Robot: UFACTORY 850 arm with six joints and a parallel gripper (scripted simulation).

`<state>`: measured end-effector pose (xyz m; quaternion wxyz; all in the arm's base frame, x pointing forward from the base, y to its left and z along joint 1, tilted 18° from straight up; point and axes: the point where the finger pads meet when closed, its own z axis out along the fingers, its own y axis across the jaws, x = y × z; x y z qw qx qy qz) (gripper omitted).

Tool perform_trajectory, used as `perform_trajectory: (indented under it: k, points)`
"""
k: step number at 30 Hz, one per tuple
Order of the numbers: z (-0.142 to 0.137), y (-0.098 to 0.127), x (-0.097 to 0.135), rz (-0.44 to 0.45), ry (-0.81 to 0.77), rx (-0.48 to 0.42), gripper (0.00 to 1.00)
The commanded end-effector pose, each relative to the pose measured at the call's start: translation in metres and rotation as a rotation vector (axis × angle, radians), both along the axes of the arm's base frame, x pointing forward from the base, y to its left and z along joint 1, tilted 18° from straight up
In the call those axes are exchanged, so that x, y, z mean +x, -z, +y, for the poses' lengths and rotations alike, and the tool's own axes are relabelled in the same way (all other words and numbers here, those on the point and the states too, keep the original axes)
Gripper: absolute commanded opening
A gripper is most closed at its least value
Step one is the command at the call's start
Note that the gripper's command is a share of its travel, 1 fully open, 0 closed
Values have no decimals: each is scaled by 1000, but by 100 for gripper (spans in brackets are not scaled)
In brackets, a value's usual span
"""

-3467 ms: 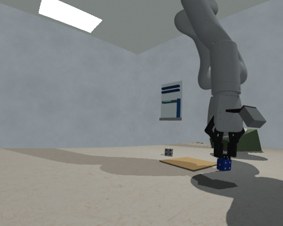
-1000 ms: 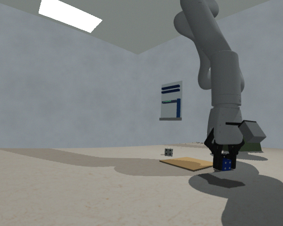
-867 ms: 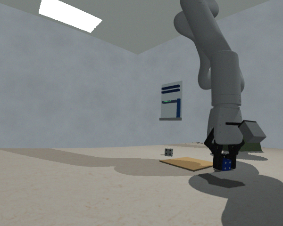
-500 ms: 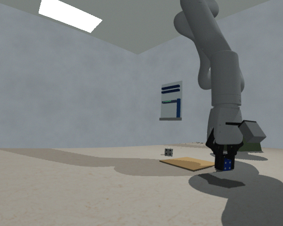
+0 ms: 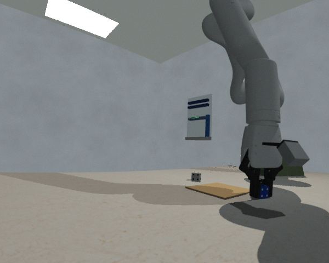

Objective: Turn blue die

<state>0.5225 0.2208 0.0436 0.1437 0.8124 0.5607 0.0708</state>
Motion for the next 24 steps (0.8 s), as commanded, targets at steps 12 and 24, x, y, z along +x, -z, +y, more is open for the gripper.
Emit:
perform_trajectory:
  k: [12, 24]
  points:
    - [0, -1, 1, -1, 0, 1, 27]
    - [4, -24, -6, -1, 0, 1, 27]
